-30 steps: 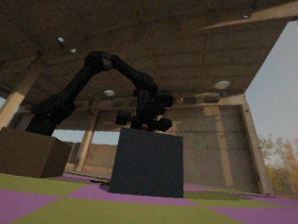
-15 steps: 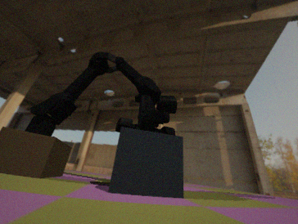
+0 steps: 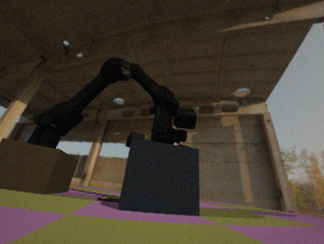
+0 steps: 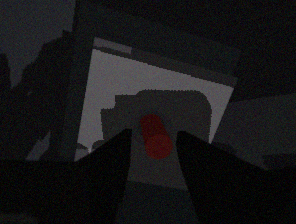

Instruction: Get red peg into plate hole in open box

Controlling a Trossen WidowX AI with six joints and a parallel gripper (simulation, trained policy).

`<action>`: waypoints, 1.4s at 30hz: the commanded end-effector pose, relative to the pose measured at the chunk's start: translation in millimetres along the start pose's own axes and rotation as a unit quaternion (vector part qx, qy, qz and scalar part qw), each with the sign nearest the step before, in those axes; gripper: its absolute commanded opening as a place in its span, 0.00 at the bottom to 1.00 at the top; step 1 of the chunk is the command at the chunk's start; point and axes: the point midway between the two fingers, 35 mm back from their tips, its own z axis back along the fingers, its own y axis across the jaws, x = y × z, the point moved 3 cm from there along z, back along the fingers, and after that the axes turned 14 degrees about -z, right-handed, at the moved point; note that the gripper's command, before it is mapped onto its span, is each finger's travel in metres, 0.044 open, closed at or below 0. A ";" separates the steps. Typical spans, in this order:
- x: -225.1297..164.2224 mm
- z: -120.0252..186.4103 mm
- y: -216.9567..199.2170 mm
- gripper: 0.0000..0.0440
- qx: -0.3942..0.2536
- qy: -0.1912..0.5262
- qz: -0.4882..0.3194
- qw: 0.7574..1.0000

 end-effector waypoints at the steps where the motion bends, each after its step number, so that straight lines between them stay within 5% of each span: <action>1: 3.3 3.0 5.0 0.34 -0.002 0.020 -0.002 1.000; 42: 39.8 38.9 17.4 0.61 -0.008 0.132 -0.050 0.990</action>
